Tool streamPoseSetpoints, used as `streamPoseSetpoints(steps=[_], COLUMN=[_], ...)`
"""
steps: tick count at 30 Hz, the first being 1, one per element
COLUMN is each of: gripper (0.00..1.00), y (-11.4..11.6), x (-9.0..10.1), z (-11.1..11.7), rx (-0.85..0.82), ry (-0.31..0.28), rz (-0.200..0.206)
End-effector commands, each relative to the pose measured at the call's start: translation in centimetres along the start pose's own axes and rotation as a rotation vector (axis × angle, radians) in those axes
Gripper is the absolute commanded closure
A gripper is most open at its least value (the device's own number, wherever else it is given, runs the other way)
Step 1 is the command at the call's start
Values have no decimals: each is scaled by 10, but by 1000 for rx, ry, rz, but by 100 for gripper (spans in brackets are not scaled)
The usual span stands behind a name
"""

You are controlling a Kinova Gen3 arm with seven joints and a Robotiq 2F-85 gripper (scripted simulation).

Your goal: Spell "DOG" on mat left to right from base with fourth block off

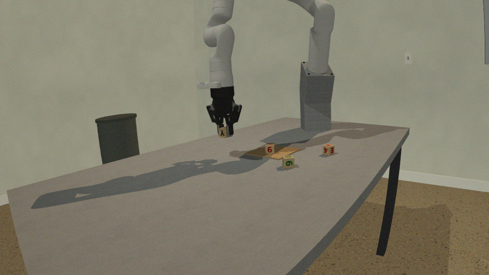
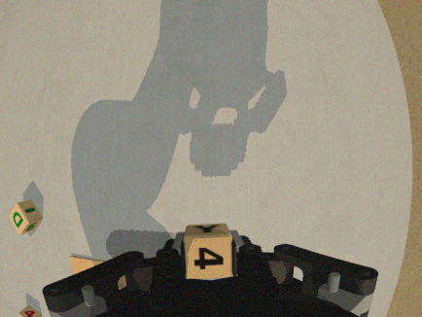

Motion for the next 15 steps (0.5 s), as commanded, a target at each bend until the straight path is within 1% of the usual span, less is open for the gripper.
streamPoseSetpoints(steps=[1, 5, 10, 15], gripper=[74, 74, 74, 74], y=[9, 9, 13, 12], x=[28, 34, 35, 33], z=[0, -1, -1, 1], rx=[-2, -3, -6, -4], ry=[5, 5, 7, 8], rz=[-15, -16, -23, -22])
Point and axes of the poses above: the point where the finger pads meet when closed, its own x axis back along the fingers, its own y axis across the jaws, z = x × y, the point moved 2 cm from there along x, back along the fingers, and after that the axes turned 15 degrees about x, right-handed, at the moved point
